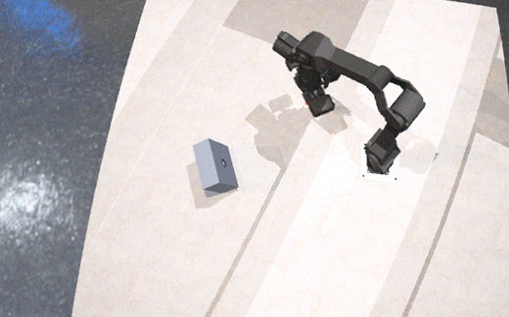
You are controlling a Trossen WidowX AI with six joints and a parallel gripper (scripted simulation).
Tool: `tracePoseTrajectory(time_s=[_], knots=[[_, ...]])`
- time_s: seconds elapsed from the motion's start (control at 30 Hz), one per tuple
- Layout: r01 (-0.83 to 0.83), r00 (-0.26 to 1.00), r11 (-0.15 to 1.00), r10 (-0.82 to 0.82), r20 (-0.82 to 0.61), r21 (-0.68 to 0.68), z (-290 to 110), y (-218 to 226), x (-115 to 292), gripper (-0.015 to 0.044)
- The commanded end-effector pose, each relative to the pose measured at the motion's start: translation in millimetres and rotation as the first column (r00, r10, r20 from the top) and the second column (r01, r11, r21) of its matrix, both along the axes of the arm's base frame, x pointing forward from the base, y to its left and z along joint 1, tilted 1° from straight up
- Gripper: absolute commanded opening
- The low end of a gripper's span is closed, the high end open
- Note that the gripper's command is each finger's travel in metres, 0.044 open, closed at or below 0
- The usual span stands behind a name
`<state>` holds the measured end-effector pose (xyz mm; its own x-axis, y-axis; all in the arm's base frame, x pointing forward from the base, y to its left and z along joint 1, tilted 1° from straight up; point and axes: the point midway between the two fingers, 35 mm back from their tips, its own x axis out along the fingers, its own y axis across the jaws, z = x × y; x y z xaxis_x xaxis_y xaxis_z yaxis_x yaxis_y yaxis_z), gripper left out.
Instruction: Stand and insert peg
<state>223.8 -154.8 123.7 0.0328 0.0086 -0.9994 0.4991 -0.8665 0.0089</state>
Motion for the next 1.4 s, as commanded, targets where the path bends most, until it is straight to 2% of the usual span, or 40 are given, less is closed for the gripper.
tracePoseTrajectory(time_s=[0.0, 0.2, 1.37], knots=[[0.000, 1.000, 1.000, 0.000, 0.004, -0.006, 17.8, -0.3, -0.4, 0.0000], [0.000, 1.000, 1.000, 0.000, 0.007, -0.007, 25.5, 0.6, -0.5, 0.0000], [-0.006, 0.975, 1.000, 0.009, 0.221, -0.016, 5.9, 14.7, 33.3, 0.0000]])
